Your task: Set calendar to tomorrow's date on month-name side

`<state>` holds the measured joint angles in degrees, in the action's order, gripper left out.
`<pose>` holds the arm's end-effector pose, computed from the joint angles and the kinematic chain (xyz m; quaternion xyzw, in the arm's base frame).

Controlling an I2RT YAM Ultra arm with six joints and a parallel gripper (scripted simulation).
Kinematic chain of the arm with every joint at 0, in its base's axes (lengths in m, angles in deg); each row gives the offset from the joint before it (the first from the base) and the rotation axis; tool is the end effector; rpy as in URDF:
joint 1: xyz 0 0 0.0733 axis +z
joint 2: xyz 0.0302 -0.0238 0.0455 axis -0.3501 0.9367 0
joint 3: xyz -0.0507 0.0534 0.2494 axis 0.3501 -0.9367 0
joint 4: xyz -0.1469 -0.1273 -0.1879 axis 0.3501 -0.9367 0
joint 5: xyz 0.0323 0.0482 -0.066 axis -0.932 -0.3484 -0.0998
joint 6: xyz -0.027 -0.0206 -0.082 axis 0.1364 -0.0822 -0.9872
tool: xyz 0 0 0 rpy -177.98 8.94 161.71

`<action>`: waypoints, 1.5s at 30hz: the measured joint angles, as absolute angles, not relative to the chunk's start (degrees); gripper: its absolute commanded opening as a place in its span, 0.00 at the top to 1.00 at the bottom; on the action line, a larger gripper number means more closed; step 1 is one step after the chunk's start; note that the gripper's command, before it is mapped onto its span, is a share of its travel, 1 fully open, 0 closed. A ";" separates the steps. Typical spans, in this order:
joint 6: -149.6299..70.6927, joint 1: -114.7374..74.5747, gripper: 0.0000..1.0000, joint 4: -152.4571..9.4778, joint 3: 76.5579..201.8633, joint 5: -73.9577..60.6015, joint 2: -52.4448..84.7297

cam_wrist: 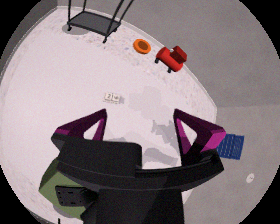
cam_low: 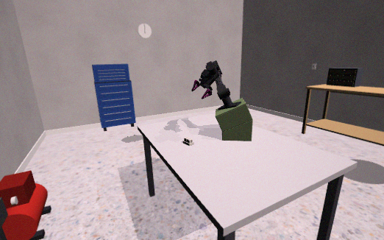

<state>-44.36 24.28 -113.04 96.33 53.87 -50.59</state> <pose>0.1426 0.0455 0.2291 -0.1905 0.8064 -0.3530 0.4346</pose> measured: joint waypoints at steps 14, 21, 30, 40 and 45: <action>-44.36 24.28 0.00 -113.04 96.33 53.87 -50.59; -44.38 23.89 0.00 -112.78 96.35 53.65 -50.14; -45.56 12.08 0.00 -110.75 102.13 46.04 -36.76; -47.99 -9.71 0.00 -105.09 113.32 28.21 -11.49; -49.30 -21.21 0.00 -101.46 118.69 18.20 2.41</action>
<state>-49.30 -21.21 -101.46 118.69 18.20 2.41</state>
